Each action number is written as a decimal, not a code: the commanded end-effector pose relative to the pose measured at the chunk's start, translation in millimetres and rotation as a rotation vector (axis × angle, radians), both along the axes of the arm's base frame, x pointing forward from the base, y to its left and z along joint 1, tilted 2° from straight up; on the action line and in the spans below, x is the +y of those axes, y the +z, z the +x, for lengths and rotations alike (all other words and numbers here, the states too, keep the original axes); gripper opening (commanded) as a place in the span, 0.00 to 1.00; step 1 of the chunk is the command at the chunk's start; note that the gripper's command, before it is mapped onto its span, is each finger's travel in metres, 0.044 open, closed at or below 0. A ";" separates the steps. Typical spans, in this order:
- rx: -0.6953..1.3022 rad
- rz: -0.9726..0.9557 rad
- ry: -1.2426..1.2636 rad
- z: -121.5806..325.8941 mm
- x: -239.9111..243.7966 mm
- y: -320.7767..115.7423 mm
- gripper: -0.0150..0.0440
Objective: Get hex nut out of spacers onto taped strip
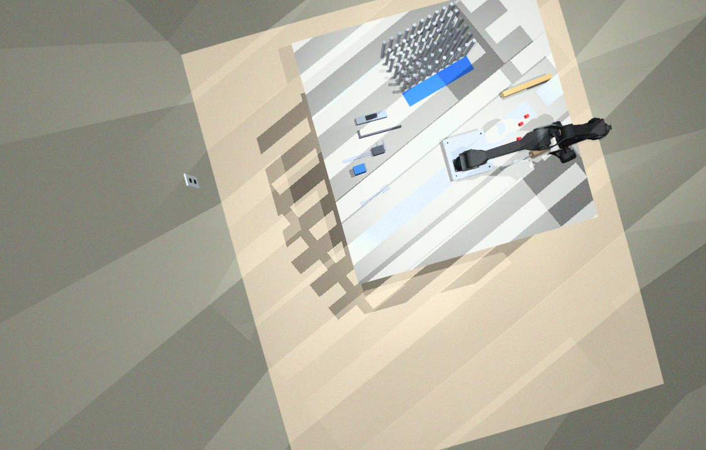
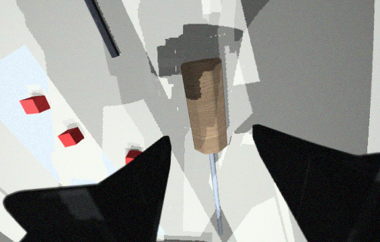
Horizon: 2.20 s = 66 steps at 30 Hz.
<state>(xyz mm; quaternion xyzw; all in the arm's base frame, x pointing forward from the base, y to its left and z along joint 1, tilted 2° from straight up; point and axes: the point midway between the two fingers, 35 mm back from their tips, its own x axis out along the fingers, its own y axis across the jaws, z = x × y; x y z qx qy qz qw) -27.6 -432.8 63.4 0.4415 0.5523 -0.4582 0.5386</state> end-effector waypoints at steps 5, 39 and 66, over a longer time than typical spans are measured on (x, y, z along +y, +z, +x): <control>0.004 -0.002 0.002 -1.0 -0.5 -2.2 0.73; 0.005 -0.002 0.002 -2.5 -2.1 -57.8 0.73; 0.002 -0.002 0.001 -1.0 -2.2 -28.1 0.25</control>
